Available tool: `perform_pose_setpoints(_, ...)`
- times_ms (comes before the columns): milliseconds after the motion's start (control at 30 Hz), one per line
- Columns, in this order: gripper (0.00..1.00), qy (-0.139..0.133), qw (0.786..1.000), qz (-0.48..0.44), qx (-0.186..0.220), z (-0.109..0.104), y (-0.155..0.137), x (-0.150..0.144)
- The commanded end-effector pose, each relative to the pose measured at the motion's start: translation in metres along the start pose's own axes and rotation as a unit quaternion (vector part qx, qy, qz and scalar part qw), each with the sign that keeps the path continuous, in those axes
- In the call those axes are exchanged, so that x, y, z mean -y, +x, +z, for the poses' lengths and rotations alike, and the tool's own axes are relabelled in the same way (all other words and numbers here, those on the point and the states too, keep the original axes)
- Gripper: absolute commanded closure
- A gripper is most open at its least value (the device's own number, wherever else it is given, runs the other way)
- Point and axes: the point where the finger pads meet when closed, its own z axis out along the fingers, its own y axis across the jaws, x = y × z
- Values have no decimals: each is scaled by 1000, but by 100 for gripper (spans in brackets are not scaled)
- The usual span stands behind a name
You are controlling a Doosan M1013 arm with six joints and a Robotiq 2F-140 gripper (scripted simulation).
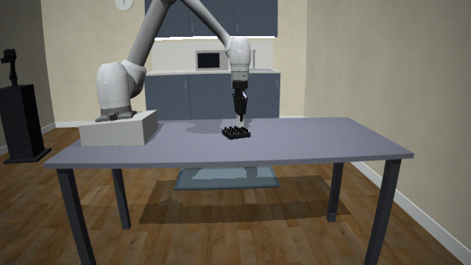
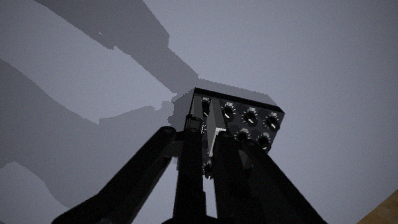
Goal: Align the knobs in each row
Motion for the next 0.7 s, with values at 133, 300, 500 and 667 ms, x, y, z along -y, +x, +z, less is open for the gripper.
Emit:
perform_pose_setpoints(133,95,0,1000,0,0,0,0,0)
perform_pose_setpoints(300,95,0,1000,0,0,0,0,0)
perform_pose_setpoints(500,95,0,1000,5,0,0,0,0)
perform_pose_setpoints(667,95,0,1000,15,0,0,0,0)
